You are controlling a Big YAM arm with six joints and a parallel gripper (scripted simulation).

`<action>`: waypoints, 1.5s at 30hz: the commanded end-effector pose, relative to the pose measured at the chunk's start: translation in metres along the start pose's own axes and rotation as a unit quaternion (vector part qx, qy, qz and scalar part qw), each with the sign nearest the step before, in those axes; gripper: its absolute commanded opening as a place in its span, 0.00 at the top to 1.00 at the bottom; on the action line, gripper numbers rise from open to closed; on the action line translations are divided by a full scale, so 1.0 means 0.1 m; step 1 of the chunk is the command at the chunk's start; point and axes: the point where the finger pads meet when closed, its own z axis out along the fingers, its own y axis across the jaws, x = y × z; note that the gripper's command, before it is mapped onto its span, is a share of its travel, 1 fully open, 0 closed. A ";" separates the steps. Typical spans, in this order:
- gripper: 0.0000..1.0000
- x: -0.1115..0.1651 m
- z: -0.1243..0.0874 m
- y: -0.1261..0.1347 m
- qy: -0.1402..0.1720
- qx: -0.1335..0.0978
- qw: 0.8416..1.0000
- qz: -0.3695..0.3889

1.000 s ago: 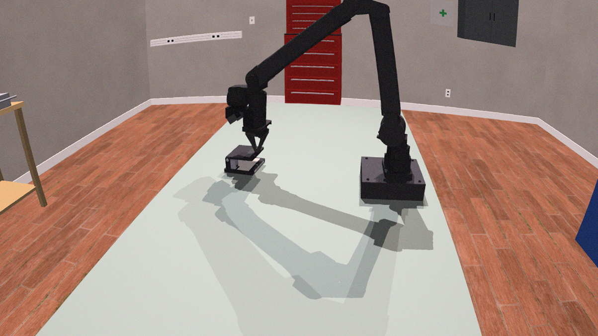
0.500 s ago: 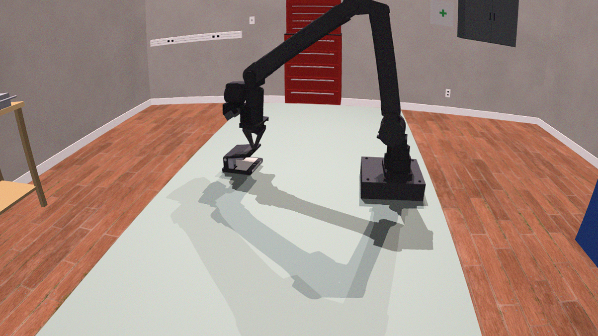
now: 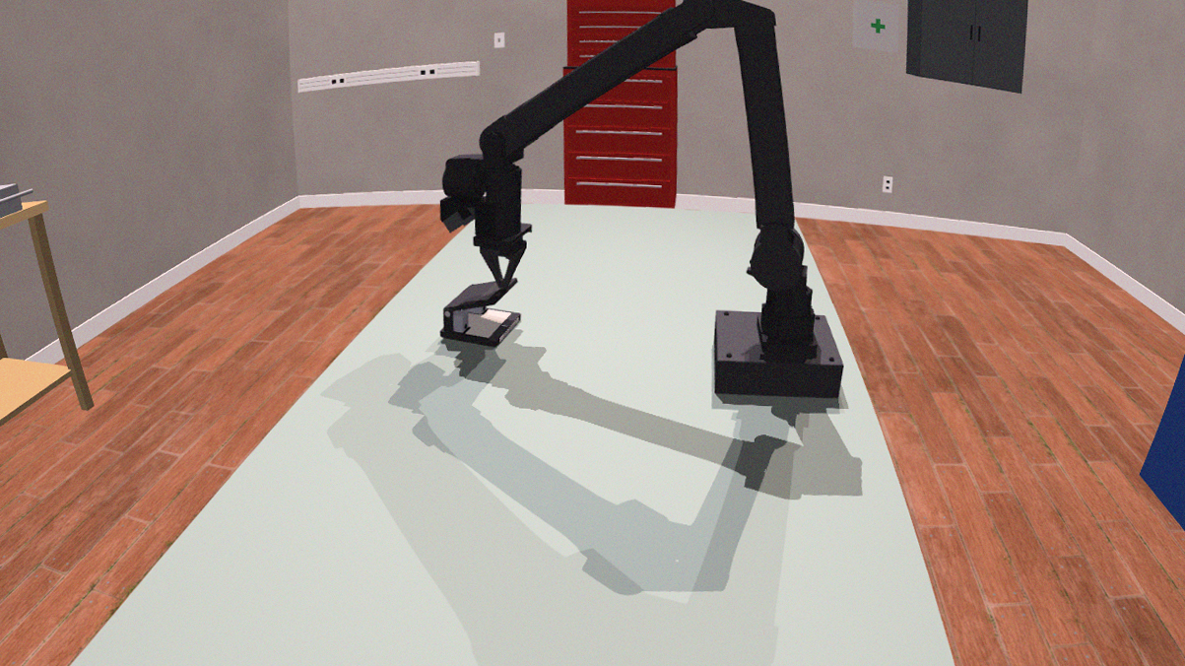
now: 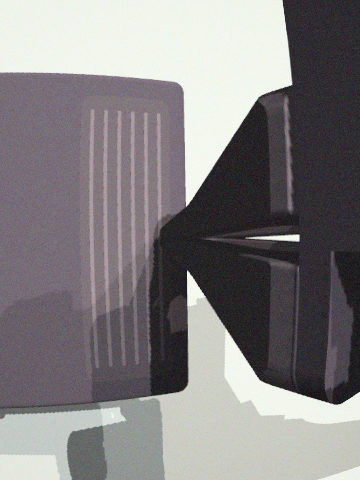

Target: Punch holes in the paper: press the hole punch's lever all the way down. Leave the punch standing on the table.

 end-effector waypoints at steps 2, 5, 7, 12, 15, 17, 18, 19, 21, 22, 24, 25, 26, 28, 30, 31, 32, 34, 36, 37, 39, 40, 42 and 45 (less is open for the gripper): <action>1.00 0.08 0.05 0.05 0.027 0.000 1.000 0.000; 1.00 0.08 0.05 0.05 0.028 0.000 1.000 0.000; 1.00 0.10 0.05 0.05 0.030 0.000 1.000 -0.001; 1.00 0.10 0.04 0.06 0.031 0.000 1.000 -0.001; 1.00 0.10 0.04 0.06 0.030 0.000 1.000 -0.002; 1.00 0.10 0.04 0.06 0.030 0.000 1.000 -0.002; 1.00 0.10 0.04 0.06 0.030 0.000 1.000 -0.002; 1.00 0.10 0.04 0.06 0.030 0.000 1.000 -0.002; 1.00 0.10 0.04 0.06 0.030 0.000 1.000 -0.002; 1.00 0.10 0.04 0.06 0.030 0.000 1.000 -0.002; 1.00 0.10 0.04 0.06 0.030 0.000 1.000 -0.002; 1.00 0.10 0.04 0.06 0.030 0.000 1.000 -0.002; 1.00 0.10 0.04 0.06 0.030 0.000 1.000 -0.002; 1.00 0.10 0.04 0.06 0.030 0.000 1.000 -0.002; 1.00 0.10 0.04 0.06 0.030 0.000 1.000 -0.002; 1.00 0.10 0.04 0.06 0.030 0.000 1.000 -0.002; 1.00 0.10 0.04 0.06 0.030 0.000 1.000 -0.002; 1.00 0.10 0.04 0.06 0.030 0.000 1.000 -0.002; 1.00 0.09 0.03 0.06 0.029 0.000 1.000 -0.002; 1.00 0.09 0.03 0.06 0.029 0.000 1.000 -0.002; 1.00 0.08 0.01 0.06 0.028 0.000 1.000 -0.002; 1.00 0.07 -0.01 0.06 0.026 0.000 1.000 -0.002; 1.00 0.03 -0.07 0.06 0.021 0.000 1.000 -0.002; 1.00 -0.02 -0.19 0.06 0.011 0.000 1.000 -0.002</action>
